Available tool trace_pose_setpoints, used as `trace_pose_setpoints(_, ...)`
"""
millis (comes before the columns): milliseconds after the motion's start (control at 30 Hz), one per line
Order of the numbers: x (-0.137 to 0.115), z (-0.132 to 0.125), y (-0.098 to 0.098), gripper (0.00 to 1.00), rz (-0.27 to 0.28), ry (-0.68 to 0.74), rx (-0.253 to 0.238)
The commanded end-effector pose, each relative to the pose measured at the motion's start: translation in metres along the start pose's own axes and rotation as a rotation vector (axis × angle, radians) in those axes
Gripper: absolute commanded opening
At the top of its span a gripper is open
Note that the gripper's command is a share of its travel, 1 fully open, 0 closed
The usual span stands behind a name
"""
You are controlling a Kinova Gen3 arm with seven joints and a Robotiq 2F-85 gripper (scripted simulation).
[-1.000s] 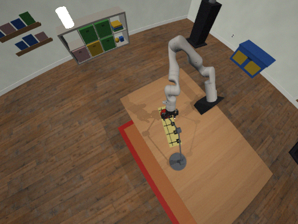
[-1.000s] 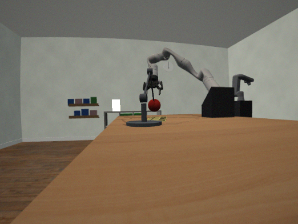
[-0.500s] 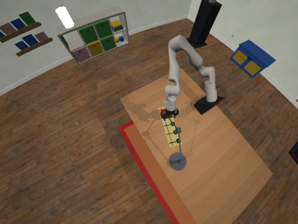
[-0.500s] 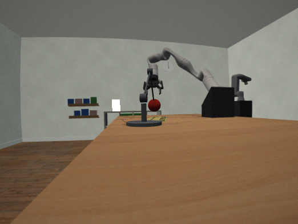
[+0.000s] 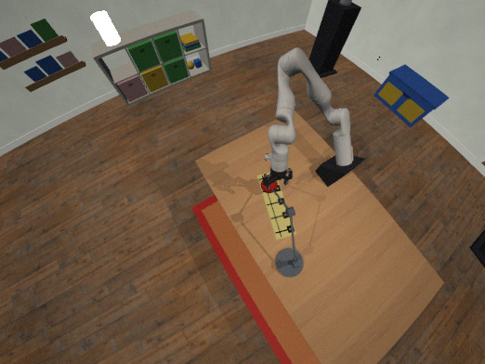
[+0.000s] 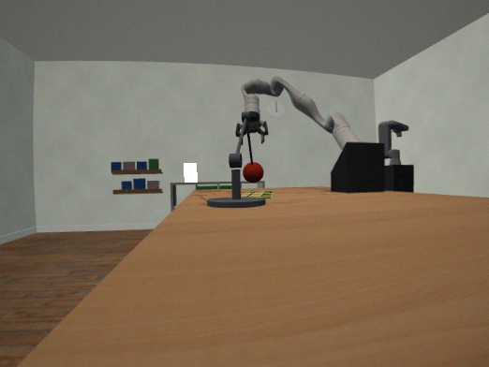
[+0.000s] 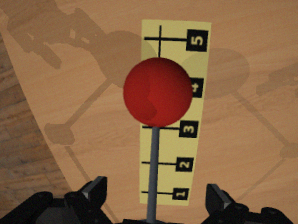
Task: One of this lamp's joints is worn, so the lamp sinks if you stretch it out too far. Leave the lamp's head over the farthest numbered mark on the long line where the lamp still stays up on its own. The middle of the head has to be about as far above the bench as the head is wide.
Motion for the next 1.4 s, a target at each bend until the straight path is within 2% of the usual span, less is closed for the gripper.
trace_pose_setpoints(0, 0.0, -0.003, -0.013, 1.0, -0.004, 0.002, -0.011)
trace_pose_setpoints(433, 0.0, 0.001, -0.063, 1.0, -0.001, -0.001, 0.0)
trace_pose_setpoints(1367, -0.001, 0.003, -0.058, 1.0, 0.003, -0.003, 0.009)
Point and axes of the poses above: the point where the finger pads meet when closed, its own y axis out along the fingers, its own z axis across the jaws, x = y × z, the point moved 2 cm from there along -y, back along the fingers, and after that the axes turned 7 degrees about -y, right-handed, at the moved point
